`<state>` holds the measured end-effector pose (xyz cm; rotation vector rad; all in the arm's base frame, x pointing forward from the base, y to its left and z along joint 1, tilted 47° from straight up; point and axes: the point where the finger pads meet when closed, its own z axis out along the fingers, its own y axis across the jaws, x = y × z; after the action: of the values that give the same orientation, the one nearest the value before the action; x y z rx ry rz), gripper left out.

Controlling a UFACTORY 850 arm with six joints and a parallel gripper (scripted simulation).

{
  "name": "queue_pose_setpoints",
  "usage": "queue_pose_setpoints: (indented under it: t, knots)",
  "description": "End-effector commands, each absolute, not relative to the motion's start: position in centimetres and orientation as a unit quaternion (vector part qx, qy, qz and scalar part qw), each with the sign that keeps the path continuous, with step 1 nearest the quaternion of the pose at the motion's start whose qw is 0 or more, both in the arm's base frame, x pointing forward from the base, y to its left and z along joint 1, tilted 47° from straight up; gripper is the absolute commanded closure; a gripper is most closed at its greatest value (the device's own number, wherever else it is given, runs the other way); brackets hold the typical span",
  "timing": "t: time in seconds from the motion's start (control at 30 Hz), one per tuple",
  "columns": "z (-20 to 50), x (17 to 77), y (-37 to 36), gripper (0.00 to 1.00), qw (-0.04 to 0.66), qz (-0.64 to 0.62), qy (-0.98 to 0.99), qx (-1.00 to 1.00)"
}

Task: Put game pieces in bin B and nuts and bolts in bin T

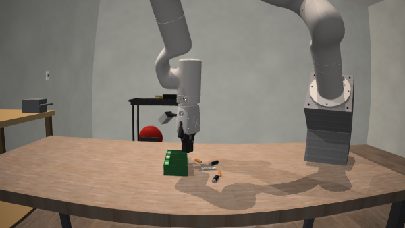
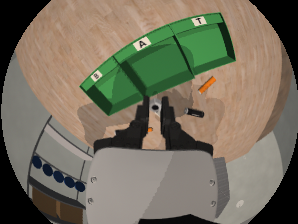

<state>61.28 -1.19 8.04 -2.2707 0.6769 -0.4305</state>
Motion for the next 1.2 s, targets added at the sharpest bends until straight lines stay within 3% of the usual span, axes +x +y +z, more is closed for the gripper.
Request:
queue_pose_setpoints:
  t: [0.0, 0.53, 1.17]
  knots:
    - [7.1, 62.3, -3.1, 1.0, 0.359, -0.166, 0.262, -0.88]
    - [3.7, 65.5, -10.3, 1.0, 0.386, -0.092, 0.447, -0.802]
    - [3.6, 65.6, -10.5, 1.0, 0.397, 0.0, 0.623, -0.674]
